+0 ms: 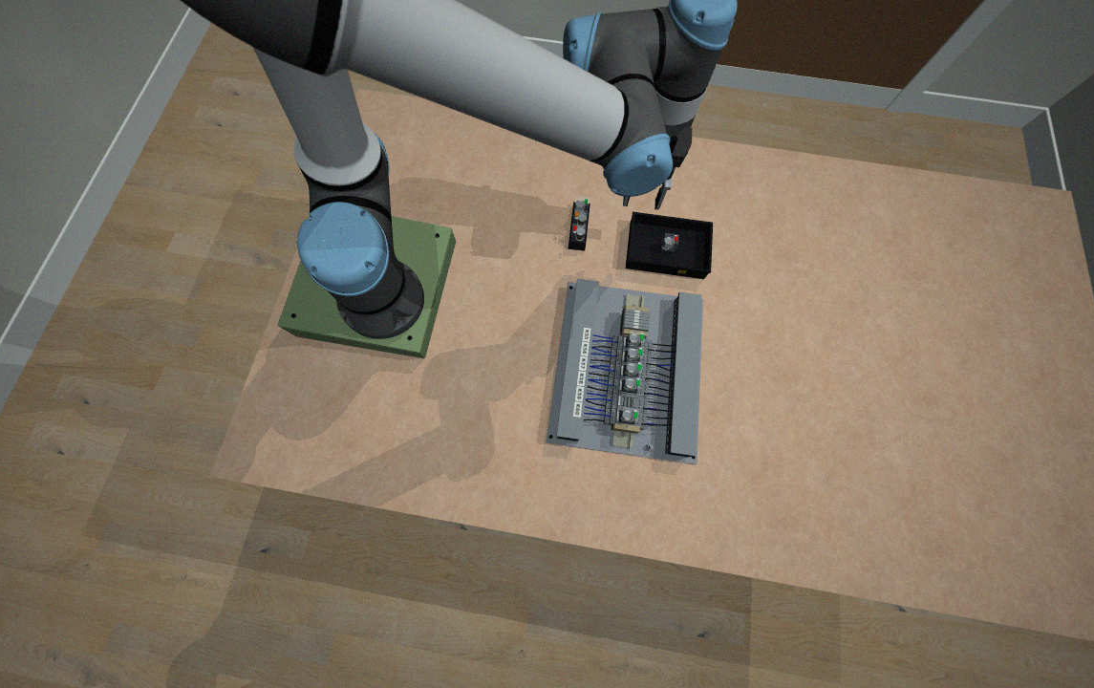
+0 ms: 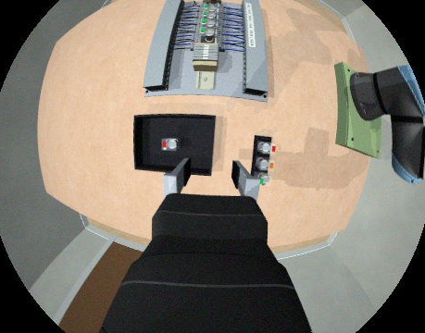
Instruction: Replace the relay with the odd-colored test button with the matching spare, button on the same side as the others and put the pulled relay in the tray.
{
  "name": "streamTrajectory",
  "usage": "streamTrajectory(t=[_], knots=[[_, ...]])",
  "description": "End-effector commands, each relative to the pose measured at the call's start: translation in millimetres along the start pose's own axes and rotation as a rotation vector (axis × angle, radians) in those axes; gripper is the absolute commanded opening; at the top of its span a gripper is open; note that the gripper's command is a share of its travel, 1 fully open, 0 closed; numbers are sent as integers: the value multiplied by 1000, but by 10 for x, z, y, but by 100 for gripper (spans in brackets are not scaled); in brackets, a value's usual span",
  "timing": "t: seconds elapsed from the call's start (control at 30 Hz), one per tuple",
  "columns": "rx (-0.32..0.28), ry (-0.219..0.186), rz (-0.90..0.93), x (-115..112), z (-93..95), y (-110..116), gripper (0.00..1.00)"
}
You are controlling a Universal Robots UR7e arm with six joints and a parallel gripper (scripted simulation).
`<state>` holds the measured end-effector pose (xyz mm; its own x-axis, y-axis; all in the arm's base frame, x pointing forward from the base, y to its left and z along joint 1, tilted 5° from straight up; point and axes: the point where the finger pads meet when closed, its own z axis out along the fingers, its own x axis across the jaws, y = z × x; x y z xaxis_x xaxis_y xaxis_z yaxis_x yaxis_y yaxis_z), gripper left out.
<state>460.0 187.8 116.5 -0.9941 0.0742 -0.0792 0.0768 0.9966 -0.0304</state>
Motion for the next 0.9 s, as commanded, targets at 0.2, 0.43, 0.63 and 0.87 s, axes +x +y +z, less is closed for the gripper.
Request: streamTrajectory(t=[0.2,0.43,0.63,0.87], knots=[[-1,-2,-1,329,-65,73,100],[-1,-2,-1,658,-116,147,100],[-1,-2,-1,889,-153,198,100],[-1,-2,-1,889,-153,198,100]])
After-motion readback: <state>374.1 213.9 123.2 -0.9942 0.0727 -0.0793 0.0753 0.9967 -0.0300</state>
